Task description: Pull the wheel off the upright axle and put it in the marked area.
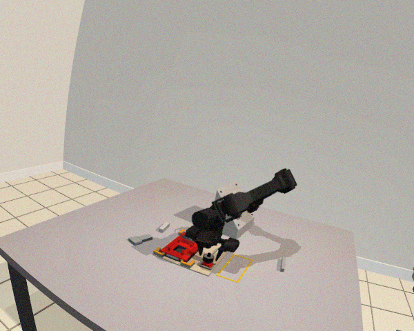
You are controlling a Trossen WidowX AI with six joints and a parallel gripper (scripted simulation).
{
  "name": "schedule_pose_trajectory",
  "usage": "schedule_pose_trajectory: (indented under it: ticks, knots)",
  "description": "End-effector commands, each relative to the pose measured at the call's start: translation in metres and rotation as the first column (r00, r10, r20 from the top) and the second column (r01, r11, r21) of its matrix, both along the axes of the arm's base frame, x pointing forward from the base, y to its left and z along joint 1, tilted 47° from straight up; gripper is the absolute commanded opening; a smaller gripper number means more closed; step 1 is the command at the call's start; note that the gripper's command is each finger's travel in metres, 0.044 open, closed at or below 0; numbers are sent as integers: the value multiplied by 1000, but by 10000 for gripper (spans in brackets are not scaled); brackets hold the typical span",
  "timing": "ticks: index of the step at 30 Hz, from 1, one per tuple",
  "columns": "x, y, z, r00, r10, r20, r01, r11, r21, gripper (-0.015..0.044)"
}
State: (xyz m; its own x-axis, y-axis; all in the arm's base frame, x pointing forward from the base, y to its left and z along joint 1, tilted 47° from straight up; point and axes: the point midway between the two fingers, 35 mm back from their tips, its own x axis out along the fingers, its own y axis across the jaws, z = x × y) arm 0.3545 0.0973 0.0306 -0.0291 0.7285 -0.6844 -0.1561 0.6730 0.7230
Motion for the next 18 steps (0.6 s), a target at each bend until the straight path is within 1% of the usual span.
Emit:
schedule_pose_trajectory:
  ticks: [1, 3, 11, 16, 18]
  knots:
    - [0, 0, 0, 1000, 1, 0, -1, 1000, 0, 247]
    - [0, 0, 0, 1000, 1, 0, -1, 1000, 0, 195]
    - [0, 0, 0, 1000, 1, 0, -1, 1000, 0, 142]
    - [0, -1, 1, 1000, 1, 0, -1, 1000, 0, 10]
    - [0, -1, 1, 1000, 1, 0, -1, 1000, 0, 0]
